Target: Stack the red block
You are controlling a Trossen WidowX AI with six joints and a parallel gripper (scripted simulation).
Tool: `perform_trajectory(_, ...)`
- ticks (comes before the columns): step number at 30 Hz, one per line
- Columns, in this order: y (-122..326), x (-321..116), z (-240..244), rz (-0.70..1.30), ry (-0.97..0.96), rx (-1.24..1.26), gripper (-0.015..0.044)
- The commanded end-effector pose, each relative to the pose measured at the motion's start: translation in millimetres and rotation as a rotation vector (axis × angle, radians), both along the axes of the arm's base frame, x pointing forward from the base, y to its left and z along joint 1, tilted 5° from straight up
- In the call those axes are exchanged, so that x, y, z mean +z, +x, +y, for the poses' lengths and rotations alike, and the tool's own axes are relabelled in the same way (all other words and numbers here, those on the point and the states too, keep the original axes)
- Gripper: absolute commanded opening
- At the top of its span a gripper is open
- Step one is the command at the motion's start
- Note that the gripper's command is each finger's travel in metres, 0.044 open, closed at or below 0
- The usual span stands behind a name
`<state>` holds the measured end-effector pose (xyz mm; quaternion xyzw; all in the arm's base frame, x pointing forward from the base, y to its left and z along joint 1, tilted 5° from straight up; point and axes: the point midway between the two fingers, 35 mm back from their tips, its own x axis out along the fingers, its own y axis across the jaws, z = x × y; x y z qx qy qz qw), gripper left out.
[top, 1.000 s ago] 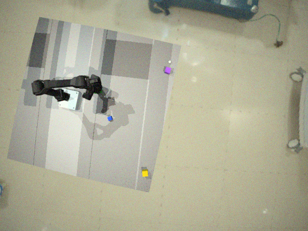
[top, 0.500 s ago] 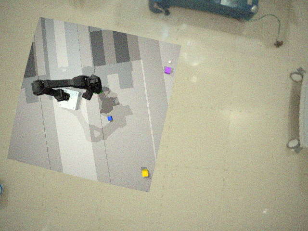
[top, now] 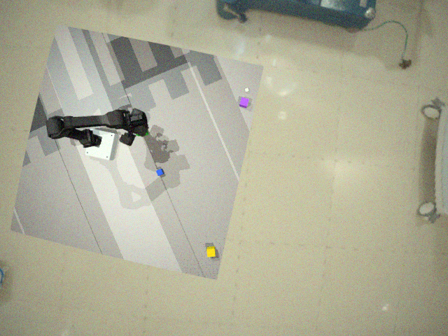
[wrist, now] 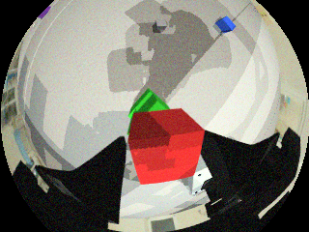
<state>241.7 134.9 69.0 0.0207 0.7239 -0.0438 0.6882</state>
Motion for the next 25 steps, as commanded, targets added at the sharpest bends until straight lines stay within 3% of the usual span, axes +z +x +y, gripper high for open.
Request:
perform_trajectory(1, 0.1, -0.6, 0.0, -0.001, 0.000, 0.000, 0.0420)
perform_trajectory(2, 0.1, -0.6, 0.0, -0.001, 0.000, 0.000, 0.0440)
perform_trajectory(25, 0.1, -0.6, 0.0, -0.001, 0.000, 0.000, 0.0440)
